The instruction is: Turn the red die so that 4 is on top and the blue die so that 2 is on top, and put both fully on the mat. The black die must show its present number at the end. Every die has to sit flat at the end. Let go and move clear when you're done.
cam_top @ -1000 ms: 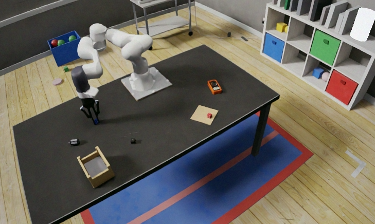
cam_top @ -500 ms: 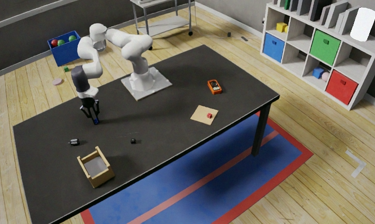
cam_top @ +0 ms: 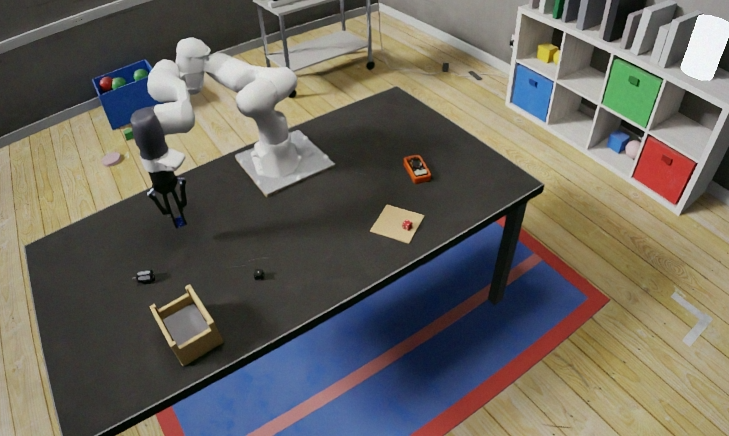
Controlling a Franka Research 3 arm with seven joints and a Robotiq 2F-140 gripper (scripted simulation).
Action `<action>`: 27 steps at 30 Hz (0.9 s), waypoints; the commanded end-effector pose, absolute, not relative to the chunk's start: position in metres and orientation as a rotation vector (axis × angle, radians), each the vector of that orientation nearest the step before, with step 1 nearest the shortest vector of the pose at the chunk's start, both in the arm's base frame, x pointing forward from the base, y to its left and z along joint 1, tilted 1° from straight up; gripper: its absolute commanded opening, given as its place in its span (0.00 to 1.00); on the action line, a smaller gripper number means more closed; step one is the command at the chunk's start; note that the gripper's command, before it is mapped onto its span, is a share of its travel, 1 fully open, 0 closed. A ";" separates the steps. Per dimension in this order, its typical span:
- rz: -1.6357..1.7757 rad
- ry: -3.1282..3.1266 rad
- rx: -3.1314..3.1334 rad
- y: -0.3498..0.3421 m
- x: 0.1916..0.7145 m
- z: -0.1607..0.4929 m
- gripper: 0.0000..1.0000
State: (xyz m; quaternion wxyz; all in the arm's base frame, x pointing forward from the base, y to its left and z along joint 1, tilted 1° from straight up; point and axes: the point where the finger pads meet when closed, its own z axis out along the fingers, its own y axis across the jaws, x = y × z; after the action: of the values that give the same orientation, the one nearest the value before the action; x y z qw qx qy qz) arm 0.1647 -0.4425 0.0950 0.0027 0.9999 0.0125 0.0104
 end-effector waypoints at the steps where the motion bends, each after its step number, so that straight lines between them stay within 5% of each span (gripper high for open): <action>1: 0.014 0.047 3.155 -0.437 0.159 0.111 0.21; 15: 0.014 0.049 3.155 -0.437 0.162 0.116 0.21; 24: -0.001 0.152 3.143 -0.377 0.287 0.120 0.21; 27: -0.001 0.152 3.143 -0.377 0.288 0.120 0.21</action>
State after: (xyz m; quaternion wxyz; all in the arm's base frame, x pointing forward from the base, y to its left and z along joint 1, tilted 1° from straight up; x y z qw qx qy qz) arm 0.2736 -0.3784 0.1192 -0.0019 0.9953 0.0964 -0.0008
